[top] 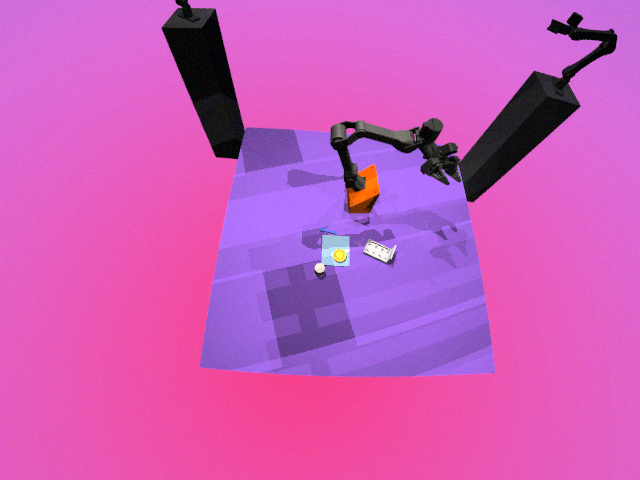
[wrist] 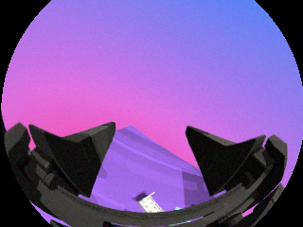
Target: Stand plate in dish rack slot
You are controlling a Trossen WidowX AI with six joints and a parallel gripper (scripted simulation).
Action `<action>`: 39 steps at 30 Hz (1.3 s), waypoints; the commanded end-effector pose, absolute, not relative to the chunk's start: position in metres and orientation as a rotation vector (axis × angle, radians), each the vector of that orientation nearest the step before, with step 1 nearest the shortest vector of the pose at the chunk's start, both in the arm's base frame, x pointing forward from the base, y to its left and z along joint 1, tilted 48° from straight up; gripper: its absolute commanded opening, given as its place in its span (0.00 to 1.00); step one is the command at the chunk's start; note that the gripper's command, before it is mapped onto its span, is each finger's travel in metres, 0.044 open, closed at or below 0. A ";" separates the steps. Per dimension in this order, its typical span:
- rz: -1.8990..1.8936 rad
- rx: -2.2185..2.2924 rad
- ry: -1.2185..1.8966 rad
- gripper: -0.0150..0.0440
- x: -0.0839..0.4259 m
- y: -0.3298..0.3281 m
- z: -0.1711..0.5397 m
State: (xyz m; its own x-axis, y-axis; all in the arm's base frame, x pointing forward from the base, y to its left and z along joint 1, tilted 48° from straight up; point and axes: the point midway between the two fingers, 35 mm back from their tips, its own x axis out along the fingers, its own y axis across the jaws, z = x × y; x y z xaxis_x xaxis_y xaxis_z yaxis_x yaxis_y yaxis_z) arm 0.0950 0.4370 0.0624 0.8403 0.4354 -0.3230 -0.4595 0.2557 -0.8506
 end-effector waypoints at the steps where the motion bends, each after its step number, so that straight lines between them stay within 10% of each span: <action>1: 0.551 -1.169 0.102 0.93 0.132 0.424 0.061; 39: -0.245 -0.936 1.040 0.93 0.351 0.105 0.056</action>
